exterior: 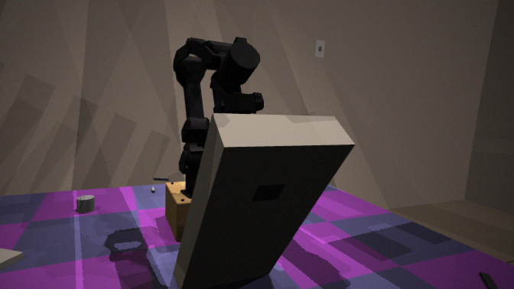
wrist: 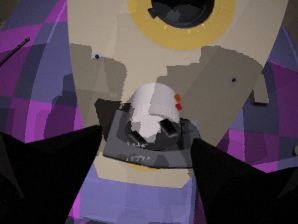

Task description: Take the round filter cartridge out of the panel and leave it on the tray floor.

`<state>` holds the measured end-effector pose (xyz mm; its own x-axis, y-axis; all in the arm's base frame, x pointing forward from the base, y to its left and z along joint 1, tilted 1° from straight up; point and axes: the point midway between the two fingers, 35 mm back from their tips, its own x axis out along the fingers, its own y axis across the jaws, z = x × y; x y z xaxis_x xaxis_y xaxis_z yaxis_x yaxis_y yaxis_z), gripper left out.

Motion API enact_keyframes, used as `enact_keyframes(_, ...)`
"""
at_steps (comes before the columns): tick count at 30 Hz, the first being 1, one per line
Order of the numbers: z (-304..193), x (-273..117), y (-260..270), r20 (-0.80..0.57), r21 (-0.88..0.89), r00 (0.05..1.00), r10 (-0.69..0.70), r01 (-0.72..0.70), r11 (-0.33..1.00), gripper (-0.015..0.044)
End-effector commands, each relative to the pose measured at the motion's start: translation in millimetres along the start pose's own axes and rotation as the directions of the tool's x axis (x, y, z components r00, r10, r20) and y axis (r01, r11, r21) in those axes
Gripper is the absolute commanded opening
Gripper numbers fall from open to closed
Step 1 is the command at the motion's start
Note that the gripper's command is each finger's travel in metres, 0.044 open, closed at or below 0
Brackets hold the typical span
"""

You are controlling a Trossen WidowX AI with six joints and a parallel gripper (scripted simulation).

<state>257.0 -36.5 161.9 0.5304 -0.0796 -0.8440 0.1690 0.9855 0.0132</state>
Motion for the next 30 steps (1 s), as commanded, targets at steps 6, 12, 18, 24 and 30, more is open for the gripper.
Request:
enact_keyframes(6,-2,17,-1,-0.009,0.004,1.000,-0.003,0.003,1.000,0.0305)
enact_keyframes(12,-3,27,-1,-0.008,0.004,1.000,-0.003,0.003,1.000,0.0305)
enact_keyframes(18,-4,35,-1,-0.008,0.004,1.000,-0.003,0.003,1.000,0.0305)
enact_keyframes(24,-2,32,0,-0.002,0.001,1.000,-0.001,0.001,1.000,0.0291)
enact_keyframes(30,-2,32,0,-0.002,0.001,1.000,-0.001,0.001,1.000,0.0251)
